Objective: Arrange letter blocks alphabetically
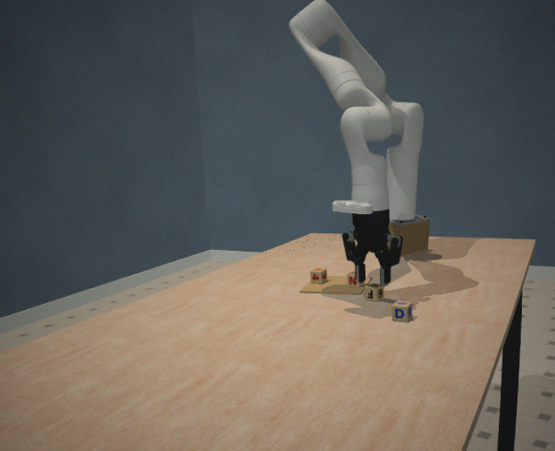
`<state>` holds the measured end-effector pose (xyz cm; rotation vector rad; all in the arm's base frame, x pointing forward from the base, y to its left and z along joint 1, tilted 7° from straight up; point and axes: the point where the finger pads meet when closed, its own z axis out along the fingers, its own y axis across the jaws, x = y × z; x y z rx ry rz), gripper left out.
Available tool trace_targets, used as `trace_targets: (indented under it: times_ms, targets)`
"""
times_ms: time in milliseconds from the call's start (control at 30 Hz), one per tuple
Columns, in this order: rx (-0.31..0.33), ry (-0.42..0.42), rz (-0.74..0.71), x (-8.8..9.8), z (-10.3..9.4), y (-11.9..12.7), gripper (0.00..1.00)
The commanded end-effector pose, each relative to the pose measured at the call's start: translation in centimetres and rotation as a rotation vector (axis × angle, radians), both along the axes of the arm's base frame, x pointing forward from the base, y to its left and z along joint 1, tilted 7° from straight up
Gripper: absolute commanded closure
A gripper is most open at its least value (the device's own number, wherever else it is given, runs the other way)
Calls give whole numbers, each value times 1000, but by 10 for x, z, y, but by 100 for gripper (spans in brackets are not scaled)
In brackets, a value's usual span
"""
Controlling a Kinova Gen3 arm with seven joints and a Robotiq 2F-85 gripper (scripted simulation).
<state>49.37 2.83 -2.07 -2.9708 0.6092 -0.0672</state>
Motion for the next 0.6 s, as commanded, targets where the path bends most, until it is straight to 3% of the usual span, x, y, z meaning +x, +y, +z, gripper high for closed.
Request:
trace_targets:
  times_ms: [0, 567]
  targets:
    - [3, -1, -4, 1, -5, 4, 41]
    - [3, 0, -2, 2, -29, 7, 41]
